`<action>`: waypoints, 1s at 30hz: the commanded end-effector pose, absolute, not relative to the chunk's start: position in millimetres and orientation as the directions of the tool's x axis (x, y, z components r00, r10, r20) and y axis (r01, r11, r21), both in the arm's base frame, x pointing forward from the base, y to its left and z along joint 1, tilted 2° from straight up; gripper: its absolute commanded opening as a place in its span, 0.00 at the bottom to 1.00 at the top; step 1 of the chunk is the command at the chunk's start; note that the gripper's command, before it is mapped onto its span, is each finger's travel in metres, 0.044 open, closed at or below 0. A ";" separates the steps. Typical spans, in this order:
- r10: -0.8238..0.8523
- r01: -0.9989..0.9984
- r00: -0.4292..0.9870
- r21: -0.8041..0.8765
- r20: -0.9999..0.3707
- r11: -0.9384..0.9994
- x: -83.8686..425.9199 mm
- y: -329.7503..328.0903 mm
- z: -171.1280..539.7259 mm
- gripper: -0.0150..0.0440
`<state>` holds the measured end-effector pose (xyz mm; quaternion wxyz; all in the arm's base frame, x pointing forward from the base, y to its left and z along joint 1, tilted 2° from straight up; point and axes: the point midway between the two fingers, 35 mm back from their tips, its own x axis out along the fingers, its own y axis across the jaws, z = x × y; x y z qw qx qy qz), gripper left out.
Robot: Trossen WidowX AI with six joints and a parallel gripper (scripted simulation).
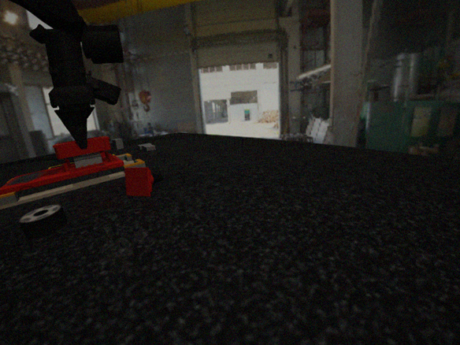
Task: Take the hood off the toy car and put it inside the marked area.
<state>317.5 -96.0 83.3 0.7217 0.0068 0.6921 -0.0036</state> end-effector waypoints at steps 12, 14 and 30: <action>0.002 0.013 0.050 0.002 -0.999 1.000 317.0 -96.8 131.2 0.25; 0.004 0.016 0.043 0.004 -0.999 1.000 317.2 -95.9 123.0 0.25; 0.006 -0.026 0.052 0.004 -0.999 1.000 329.4 -21.3 125.0 0.25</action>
